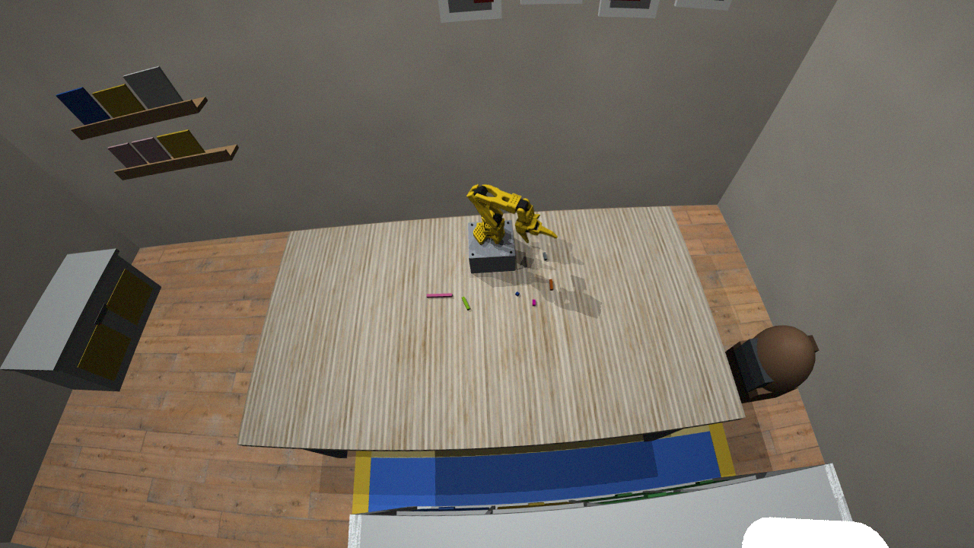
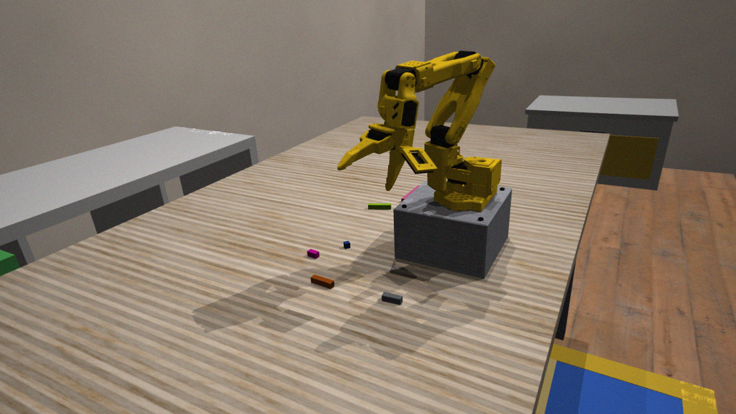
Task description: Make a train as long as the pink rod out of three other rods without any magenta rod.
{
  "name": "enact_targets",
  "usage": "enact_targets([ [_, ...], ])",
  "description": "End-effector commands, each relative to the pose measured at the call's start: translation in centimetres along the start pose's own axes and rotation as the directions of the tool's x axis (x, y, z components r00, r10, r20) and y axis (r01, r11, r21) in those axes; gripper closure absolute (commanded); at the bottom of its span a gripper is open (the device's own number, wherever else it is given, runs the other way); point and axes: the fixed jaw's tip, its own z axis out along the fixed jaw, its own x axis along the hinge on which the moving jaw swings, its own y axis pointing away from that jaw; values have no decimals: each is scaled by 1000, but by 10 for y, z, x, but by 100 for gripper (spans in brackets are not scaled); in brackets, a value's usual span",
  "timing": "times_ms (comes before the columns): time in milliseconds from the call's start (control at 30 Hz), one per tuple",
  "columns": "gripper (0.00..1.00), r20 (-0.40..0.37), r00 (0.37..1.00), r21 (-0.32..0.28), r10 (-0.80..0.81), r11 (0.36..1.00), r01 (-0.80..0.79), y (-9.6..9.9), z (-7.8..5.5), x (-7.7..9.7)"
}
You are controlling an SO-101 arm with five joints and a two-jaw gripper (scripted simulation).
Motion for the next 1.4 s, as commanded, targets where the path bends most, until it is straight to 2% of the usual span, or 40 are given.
enact_targets([
  [0, 36, -13, 999, -26, 38, 999, -38, -11, 10, 15],
  [167, 52, -40, 988, -86, 146, 985, -149, -13, 37, 53],
  [200, 52, -44, 985, -97, 166, 981, -170, -11, 43, 61],
  [233, 56, -44, 985, -98, 167, 981, -170, -11, 43, 61],
  [367, 67, -55, 969, -136, 240, 960, -245, 0, 64, 87],
  [500, 75, -60, 954, -162, 293, 940, -299, 13, 81, 104],
  [567, 75, -60, 954, -162, 293, 940, -299, 13, 81, 104],
  [800, 81, -62, 941, -179, 332, 924, -338, 24, 93, 116],
  [1367, 81, -62, 941, -180, 333, 923, -339, 25, 93, 116],
])
